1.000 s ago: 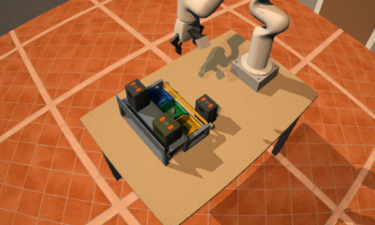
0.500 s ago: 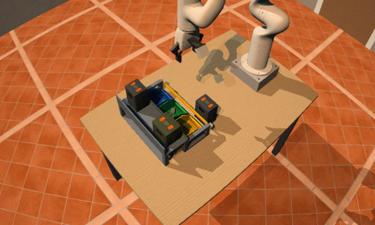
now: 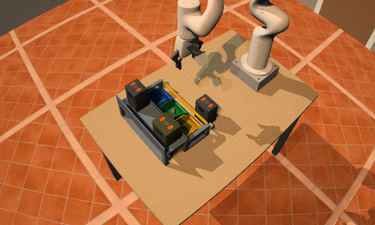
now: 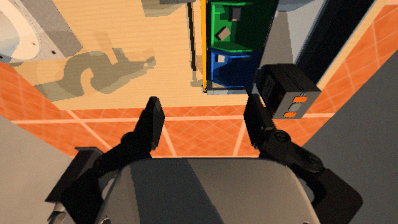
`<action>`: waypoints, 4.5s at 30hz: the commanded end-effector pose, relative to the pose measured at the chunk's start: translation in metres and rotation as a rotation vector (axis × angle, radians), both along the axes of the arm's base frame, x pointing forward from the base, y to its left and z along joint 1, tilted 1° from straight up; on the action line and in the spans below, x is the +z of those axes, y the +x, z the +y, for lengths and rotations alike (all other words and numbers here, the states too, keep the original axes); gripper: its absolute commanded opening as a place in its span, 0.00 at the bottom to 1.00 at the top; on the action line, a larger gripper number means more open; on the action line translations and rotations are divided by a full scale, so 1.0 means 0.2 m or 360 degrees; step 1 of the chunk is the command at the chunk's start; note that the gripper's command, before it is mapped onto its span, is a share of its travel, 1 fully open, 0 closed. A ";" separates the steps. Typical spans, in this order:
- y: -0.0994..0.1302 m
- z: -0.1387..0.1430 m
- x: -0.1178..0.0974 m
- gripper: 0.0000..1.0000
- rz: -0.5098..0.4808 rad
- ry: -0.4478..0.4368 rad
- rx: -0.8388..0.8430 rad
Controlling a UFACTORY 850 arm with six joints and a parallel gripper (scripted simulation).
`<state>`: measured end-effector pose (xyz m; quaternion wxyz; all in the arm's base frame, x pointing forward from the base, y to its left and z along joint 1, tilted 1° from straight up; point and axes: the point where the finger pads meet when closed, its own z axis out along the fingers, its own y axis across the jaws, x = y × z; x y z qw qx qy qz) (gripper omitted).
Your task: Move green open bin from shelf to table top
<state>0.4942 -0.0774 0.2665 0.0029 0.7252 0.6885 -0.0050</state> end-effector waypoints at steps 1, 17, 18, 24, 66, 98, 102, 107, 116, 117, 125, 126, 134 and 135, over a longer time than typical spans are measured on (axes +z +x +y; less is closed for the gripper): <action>0.01 0.00 -0.07 1.00 -0.0008 -0.0001 0.0000; 0.01 -0.01 -0.34 1.00 -0.0008 -0.0001 0.0000; 0.01 -0.01 -0.34 1.00 -0.0008 -0.0001 0.0000; 0.01 -0.01 -0.34 1.00 -0.0008 -0.0001 0.0000; 0.01 -0.01 -0.56 1.00 -0.0008 -0.0001 0.0000; 0.01 -0.01 -0.54 1.00 -0.0008 -0.0001 0.0000; 0.01 -0.01 -0.54 1.00 -0.0008 -0.0001 0.0000; 0.01 -0.01 -0.54 1.00 -0.0008 -0.0001 0.0000; 0.01 -0.01 -0.81 1.00 -0.0008 -0.0001 0.0000; 0.01 -0.01 -0.81 1.00 -0.0008 -0.0001 0.0000; 0.01 -0.01 -0.81 1.00 -0.0008 -0.0001 0.0000; 0.01 -0.01 -0.81 1.00 -0.0008 -0.0001 0.0000; 0.01 -0.01 -1.03 1.00 -0.0008 -0.0001 0.0000; 0.01 -0.01 -1.03 1.00 -0.0008 -0.0001 0.0000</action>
